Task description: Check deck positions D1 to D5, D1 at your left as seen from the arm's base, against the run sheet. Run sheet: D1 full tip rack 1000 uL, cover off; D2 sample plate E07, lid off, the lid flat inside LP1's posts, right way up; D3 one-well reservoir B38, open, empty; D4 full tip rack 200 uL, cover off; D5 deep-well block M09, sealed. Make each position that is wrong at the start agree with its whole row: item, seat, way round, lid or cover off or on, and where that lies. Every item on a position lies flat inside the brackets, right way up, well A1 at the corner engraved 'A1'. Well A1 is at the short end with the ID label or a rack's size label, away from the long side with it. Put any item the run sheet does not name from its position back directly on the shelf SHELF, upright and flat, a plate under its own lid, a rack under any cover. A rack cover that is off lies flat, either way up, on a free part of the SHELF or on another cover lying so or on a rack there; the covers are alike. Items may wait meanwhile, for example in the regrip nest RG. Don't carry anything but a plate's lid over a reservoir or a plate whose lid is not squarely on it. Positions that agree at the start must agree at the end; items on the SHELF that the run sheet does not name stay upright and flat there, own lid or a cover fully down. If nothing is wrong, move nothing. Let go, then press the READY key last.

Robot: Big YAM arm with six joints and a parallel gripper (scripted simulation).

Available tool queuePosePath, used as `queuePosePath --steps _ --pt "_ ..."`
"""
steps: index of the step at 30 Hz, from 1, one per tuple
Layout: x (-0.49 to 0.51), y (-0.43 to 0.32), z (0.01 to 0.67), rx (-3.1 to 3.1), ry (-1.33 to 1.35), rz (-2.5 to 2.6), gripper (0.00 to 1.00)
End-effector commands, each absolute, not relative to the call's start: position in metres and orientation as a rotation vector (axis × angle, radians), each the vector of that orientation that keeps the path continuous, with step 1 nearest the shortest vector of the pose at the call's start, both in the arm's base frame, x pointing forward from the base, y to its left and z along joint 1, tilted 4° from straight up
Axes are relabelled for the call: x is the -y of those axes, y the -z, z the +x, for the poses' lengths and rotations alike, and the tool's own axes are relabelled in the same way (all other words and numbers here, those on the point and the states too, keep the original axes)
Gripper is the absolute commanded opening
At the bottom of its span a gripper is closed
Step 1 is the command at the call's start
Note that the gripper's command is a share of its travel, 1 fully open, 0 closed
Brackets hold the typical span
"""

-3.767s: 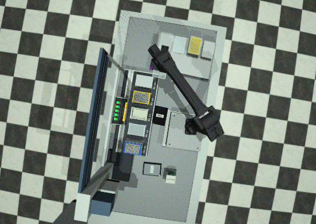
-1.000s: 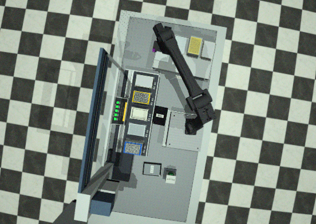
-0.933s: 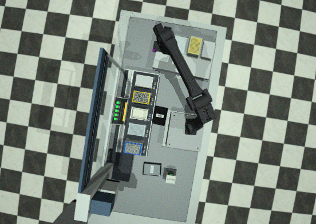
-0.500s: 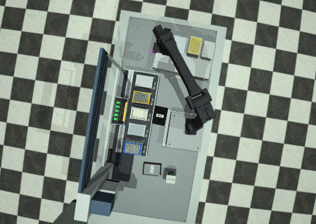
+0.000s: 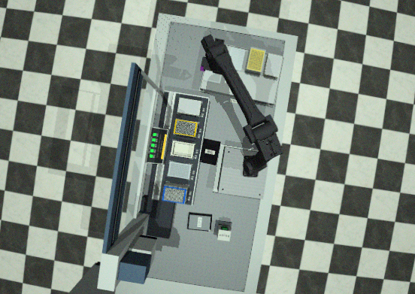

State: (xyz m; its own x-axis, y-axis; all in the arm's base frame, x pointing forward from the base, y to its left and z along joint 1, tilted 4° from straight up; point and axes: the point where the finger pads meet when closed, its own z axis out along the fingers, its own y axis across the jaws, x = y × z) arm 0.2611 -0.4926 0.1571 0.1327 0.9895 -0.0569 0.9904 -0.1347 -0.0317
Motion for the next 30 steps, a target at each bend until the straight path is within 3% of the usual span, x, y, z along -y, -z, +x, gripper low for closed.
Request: queuePosePath --steps 1,9,30 --pt "0.501 -0.15 0.259 -2.046 0.102 2.347 0.0" --pt "0.509 -0.162 0.263 -2.014 0.116 2.314 0.0" --pt "0.503 -0.109 0.257 -2.047 0.102 2.346 0.0"
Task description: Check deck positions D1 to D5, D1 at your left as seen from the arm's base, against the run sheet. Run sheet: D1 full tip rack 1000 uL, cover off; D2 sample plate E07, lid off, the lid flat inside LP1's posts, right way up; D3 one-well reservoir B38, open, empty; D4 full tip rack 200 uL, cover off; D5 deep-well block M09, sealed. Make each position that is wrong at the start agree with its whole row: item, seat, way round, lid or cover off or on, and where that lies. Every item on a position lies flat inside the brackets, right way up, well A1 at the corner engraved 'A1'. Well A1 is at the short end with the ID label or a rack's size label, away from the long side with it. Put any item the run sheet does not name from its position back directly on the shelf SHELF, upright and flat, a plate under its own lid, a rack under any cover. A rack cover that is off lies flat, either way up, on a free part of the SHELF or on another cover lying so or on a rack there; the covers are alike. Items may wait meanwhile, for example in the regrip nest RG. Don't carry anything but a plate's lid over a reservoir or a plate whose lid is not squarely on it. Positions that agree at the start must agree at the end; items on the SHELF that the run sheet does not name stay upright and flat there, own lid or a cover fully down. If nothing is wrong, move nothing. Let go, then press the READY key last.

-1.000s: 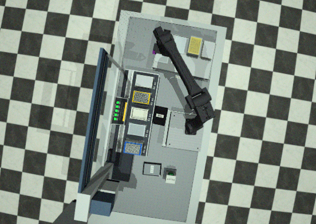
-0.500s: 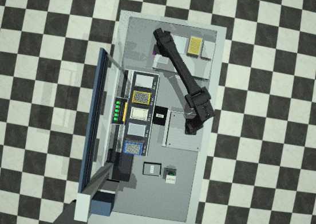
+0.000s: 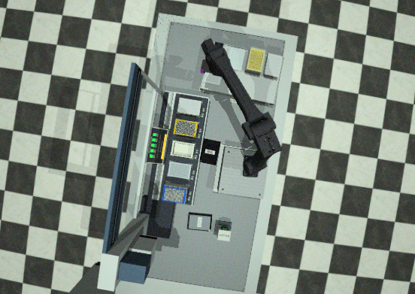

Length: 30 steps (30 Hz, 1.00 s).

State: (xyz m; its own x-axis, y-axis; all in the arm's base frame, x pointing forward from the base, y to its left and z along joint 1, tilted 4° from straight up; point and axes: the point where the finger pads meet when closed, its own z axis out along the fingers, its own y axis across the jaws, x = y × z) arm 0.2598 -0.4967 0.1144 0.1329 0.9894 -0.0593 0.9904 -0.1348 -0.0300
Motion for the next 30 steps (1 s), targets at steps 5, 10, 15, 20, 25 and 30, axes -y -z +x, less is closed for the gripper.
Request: queuePosePath --steps 5,10,15,20,25,30 --pt "0.504 -0.1 0.257 -2.047 0.102 2.347 0.0" --pt "0.504 -0.092 0.257 -2.048 0.102 2.346 0.0" --pt "0.505 -0.091 0.256 -2.041 0.104 2.343 0.0" --pt "0.504 -0.079 0.257 -2.049 0.102 2.345 0.0" --pt "0.505 -0.07 0.255 -2.046 0.102 2.348 0.0" --pt "0.51 -0.083 0.259 -2.024 0.113 2.319 0.0"
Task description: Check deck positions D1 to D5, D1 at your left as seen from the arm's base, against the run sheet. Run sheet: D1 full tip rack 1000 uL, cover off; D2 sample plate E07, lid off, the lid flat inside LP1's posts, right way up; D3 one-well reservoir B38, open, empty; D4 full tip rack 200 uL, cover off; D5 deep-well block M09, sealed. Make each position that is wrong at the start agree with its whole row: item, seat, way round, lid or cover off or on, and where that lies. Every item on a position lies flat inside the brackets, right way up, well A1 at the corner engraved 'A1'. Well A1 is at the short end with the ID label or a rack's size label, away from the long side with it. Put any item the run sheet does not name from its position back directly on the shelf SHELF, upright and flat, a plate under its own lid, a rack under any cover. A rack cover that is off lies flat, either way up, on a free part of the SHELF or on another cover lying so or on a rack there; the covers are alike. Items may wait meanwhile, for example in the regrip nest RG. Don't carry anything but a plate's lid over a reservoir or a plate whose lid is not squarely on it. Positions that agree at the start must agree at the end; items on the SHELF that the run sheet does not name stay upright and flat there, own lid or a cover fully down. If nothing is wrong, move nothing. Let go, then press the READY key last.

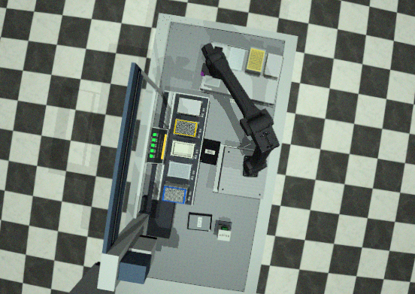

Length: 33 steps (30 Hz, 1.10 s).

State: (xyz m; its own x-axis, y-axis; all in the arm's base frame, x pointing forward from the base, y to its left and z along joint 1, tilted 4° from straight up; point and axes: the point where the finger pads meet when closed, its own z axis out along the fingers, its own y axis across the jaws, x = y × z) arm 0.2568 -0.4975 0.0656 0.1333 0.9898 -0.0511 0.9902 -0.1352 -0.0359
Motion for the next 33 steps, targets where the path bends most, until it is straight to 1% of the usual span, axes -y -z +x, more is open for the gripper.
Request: queuePosePath --steps 1,14,16,17,19,24,27,28,33 --pt "0.506 -0.072 0.257 -2.039 0.107 2.335 0.0" --pt "0.506 -0.042 0.254 -2.048 0.102 2.347 0.0" --pt "0.506 -0.042 0.254 -2.048 0.102 2.347 0.0" --pt "0.517 -0.058 0.259 -2.018 0.115 2.319 0.0" --pt "0.508 -0.039 0.254 -2.043 0.103 2.345 0.0" --pt "0.506 -0.028 0.254 -2.049 0.102 2.346 0.0" --pt "0.512 -0.034 0.258 -2.038 0.107 2.334 0.0" --pt "0.514 -0.05 0.263 -2.024 0.115 2.318 0.0" --pt "0.514 -0.05 0.263 -2.024 0.115 2.318 0.0"
